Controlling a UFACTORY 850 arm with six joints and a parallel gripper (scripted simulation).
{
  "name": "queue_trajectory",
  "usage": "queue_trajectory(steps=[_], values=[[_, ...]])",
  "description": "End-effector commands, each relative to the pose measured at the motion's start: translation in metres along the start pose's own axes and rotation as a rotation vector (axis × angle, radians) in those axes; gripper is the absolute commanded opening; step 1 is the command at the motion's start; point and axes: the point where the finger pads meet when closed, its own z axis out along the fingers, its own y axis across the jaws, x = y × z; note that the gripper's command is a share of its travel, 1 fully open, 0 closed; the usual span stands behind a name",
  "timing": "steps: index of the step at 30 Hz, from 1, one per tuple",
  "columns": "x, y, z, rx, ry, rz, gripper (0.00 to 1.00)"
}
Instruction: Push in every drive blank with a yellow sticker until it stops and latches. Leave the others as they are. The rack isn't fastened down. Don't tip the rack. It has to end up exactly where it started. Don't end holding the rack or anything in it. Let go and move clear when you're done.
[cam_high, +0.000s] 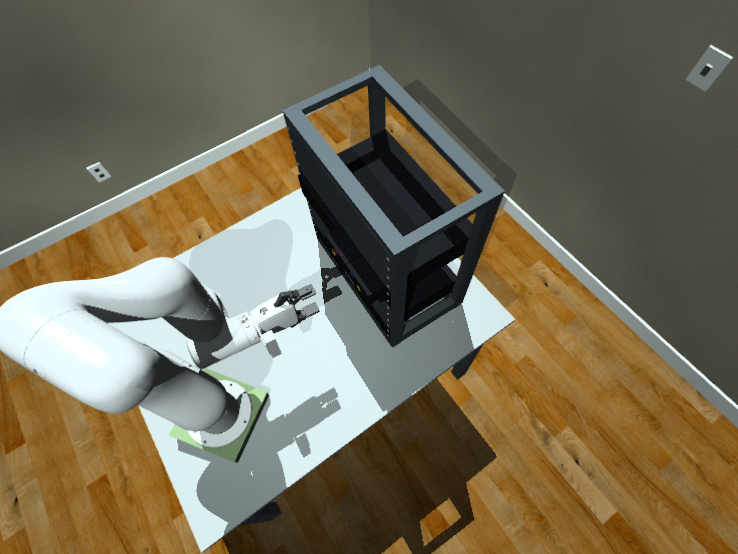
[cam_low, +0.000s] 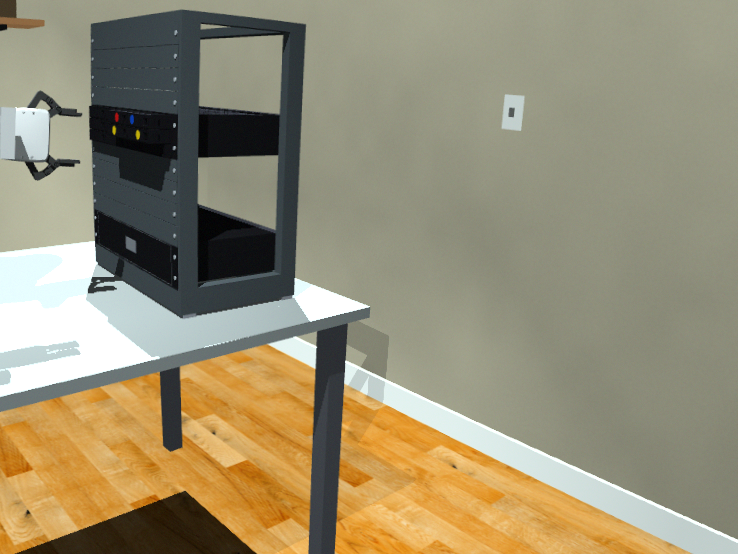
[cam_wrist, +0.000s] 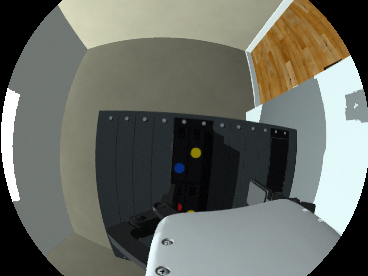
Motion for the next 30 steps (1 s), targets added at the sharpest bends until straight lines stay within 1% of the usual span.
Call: queue_trajectory(steps=[1, 5, 14, 30], values=[[-0.006, -0.008, -0.002, 0.034, -0.022, 0.023, 1.00], [-0.010, -0.014, -0.004, 0.056, -0.039, 0.040, 1.00], [-0.014, -0.019, -0.007, 0.078, -0.056, 0.058, 1.00], [-0.016, -0.021, -0.008, 0.085, -0.061, 0.063, 1.00]])
